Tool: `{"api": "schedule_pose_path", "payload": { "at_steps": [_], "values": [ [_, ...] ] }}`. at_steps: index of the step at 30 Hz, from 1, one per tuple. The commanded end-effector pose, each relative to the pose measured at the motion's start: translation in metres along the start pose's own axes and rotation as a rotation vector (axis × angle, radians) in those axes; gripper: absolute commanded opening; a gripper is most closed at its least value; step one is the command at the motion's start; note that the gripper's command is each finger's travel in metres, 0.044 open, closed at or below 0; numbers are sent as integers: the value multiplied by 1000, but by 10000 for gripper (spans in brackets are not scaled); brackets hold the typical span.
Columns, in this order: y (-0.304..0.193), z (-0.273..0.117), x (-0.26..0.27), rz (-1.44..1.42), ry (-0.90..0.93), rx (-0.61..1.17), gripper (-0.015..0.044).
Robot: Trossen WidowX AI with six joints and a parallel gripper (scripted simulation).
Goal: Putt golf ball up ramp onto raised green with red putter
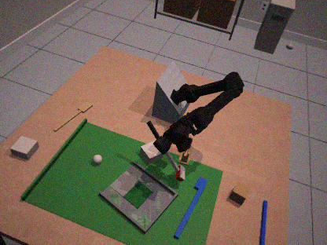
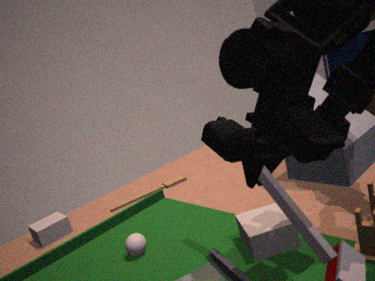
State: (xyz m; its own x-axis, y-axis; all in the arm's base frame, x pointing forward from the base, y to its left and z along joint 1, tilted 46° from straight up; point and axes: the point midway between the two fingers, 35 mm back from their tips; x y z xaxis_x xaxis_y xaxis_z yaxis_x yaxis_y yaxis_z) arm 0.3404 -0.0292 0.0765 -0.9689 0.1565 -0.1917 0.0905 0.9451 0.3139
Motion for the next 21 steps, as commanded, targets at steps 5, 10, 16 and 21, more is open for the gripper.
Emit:
{"api": "schedule_pose_path", "payload": {
  "at_steps": [5, 10, 16, 21],
  "values": [
    [-62, 14, -16, 85, 23, 162, 0],
    [-93, 23, -24, 131, 44, 261, 0],
    [-131, 33, -30, 185, 71, 380, 0],
    [-162, 42, -33, 229, 94, 479, 0]
  ]
}}
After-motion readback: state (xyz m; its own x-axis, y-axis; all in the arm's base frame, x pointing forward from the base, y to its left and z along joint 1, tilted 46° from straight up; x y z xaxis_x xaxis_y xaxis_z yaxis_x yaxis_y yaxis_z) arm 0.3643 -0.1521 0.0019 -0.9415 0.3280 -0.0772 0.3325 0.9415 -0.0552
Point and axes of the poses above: the point midway between the two fingers, 35 mm back from their tips, its own z axis out along the fingers, its own x axis across the jaws, y = z × x, and after that the axes turned 15 degrees about -z, right-handed
